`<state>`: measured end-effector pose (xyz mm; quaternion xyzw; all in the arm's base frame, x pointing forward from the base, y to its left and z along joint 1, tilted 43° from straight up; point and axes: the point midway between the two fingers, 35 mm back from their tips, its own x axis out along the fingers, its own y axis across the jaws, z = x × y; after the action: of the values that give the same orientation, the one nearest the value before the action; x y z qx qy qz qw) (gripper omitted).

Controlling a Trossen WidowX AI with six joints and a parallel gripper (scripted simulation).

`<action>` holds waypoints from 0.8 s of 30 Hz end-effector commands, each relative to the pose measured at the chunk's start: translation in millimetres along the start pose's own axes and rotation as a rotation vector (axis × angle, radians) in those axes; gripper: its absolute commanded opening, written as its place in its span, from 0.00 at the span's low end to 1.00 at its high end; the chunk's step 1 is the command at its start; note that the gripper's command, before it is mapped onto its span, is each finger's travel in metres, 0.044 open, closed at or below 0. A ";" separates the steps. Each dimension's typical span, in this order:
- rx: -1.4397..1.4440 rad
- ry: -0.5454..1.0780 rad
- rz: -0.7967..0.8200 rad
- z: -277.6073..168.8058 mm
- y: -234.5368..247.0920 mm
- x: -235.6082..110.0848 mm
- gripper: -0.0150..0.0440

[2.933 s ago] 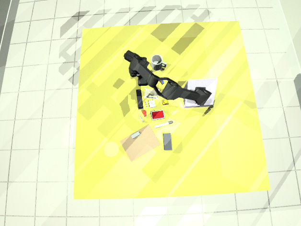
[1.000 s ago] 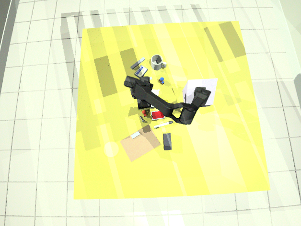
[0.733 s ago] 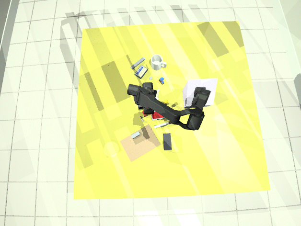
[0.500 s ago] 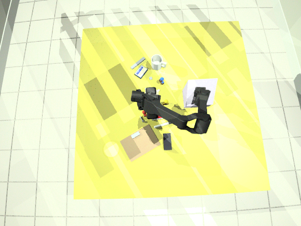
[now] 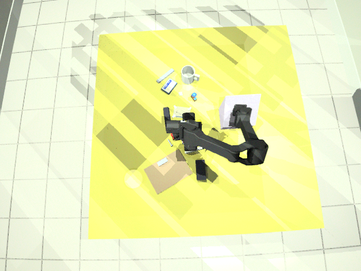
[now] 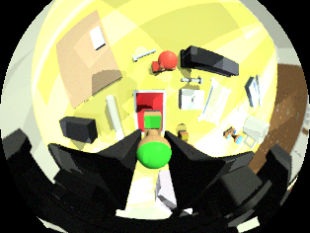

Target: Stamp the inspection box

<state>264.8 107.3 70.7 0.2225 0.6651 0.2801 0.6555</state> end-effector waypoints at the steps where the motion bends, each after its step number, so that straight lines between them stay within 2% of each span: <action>1: 0.004 0.002 0.005 -2.5 1.9 2.0 0.25; 24: 0.003 0.002 0.003 -1.6 1.8 17.2 0.25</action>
<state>263.0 117.7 61.1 0.2224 0.6651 0.2802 0.6555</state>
